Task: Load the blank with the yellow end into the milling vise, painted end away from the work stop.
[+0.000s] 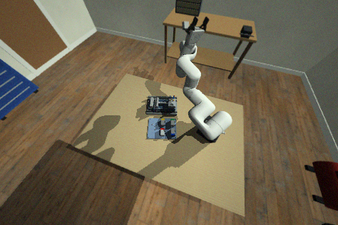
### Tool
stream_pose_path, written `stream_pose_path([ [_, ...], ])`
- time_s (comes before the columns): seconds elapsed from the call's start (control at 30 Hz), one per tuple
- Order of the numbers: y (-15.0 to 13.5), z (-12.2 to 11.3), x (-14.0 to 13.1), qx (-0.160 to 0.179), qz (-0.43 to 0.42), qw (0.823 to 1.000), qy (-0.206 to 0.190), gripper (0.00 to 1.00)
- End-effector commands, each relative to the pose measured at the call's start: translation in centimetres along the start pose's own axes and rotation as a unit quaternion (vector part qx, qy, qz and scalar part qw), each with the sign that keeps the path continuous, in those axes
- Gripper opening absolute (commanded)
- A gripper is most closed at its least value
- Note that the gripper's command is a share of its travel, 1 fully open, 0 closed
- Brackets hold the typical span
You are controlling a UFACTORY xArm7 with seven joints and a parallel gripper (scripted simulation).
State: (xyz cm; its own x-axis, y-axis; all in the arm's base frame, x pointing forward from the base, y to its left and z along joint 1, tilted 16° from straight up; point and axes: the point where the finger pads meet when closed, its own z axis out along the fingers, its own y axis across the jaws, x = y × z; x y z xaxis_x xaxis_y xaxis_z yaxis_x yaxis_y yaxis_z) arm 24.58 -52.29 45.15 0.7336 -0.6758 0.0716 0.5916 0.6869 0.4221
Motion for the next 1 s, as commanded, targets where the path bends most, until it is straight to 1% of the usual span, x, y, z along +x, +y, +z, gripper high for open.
stream_pose_path([
  [0.0,1.0,-1.0,-0.9,0.052,-0.002,0.999,-0.01,1.0],
  [0.1,1.5,-1.8,-1.5,0.085,-0.004,0.996,-0.019,1.0],
  [0.33,1.5,-1.8,-1.5,0.085,-0.004,0.996,-0.019,1.0],
  [0.37,1.7,-2.1,-1.6,0.092,-0.004,0.995,-0.027,1.0],
  [0.67,3.3,-4.4,-3.4,0.19,-0.01,0.98,-0.054,1.0],
  [0.9,3.3,-4.4,-3.4,0.19,-0.01,0.98,-0.054,1.0],
  [0.97,3.6,-4.9,-3.7,0.209,-0.011,0.976,-0.059,1.0],
])
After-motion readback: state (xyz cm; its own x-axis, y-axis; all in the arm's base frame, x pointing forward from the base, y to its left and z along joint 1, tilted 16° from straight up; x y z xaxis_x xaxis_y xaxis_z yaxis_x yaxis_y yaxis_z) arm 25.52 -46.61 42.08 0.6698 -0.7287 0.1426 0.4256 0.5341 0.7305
